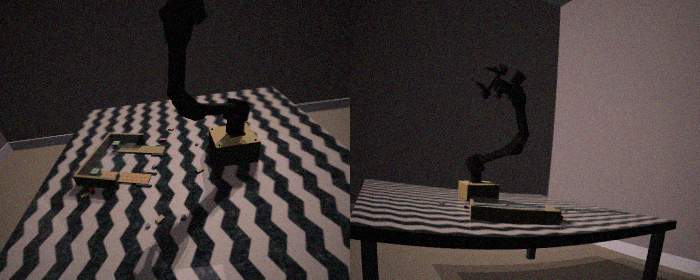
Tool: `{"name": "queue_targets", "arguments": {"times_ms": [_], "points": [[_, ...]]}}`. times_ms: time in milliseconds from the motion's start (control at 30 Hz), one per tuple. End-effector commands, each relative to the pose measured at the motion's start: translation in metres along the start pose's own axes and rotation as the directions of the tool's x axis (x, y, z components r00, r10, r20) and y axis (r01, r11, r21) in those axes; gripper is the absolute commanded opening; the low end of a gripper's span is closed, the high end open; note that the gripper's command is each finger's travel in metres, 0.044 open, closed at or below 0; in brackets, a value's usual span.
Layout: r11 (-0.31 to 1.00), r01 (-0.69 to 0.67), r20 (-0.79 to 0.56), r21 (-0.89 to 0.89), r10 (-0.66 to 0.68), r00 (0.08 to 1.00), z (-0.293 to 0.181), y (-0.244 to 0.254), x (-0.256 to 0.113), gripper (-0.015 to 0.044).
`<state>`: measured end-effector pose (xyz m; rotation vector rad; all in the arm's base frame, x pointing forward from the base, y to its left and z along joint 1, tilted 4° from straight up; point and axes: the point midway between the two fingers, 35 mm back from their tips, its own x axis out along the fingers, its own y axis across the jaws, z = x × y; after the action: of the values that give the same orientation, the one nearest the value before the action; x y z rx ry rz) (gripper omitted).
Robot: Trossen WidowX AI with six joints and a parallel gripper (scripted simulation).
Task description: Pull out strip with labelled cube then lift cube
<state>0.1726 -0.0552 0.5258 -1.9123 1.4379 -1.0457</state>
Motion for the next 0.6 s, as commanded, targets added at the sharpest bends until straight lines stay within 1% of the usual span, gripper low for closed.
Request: {"name": "queue_targets", "arguments": {"times_ms": [0,33,133,267,433,567], "points": [[1.0,0.002,0.002,0.011,-0.002,1.0,-0.002,0.001,0.0,0.04],[0.999,0.009,0.009,0.044,-0.01,1.0,-0.007,0.002,-0.002,0.04],[0.973,0.034,0.047,0.228,-0.046,0.998,-0.032,0.015,-0.005,0.04],[0.882,0.024,0.106,0.47,-0.084,0.991,-0.06,0.038,0.001,0.04],[0.711,-0.06,0.207,0.701,-0.122,0.971,-0.074,0.071,0.022,0.04],[0.548,-0.176,0.3,0.818,-0.145,0.943,-0.068,0.097,0.046,0.04]]}}
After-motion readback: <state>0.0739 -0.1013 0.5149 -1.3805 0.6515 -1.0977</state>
